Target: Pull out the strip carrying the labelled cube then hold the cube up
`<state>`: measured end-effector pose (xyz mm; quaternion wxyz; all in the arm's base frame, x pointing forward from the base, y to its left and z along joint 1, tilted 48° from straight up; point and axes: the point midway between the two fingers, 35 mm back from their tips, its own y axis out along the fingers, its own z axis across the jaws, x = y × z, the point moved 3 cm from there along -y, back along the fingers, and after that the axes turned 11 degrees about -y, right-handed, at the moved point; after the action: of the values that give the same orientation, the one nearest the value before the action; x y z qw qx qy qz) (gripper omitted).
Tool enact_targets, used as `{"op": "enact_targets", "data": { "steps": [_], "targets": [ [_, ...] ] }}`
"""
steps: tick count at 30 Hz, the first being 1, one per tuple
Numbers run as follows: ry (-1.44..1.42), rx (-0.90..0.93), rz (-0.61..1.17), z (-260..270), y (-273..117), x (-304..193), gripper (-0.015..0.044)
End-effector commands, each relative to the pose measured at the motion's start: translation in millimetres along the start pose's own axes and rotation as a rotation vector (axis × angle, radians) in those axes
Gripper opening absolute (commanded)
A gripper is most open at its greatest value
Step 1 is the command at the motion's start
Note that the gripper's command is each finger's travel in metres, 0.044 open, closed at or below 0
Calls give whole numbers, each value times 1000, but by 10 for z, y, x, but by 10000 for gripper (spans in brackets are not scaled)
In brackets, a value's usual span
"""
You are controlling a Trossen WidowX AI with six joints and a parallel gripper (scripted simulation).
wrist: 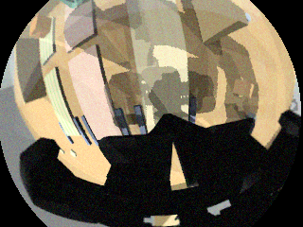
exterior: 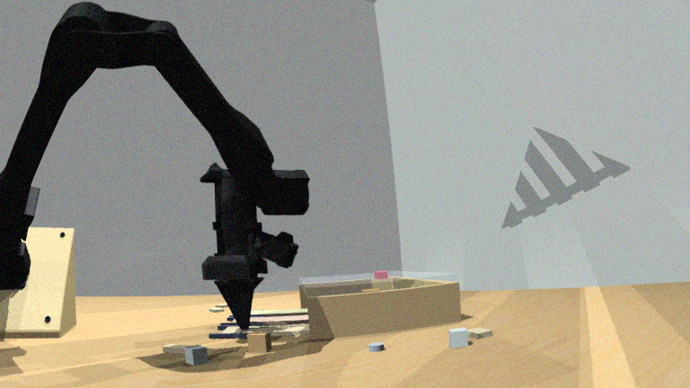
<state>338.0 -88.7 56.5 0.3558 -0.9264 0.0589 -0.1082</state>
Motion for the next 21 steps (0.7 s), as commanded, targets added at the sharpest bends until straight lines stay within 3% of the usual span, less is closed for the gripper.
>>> {"op": "enact_targets", "data": {
  "steps": [1,21],
  "targets": [
    [-8,-6,8,14,24,-82,0],
    [-9,-6,10,74,34,-403,0]
  ]
}}
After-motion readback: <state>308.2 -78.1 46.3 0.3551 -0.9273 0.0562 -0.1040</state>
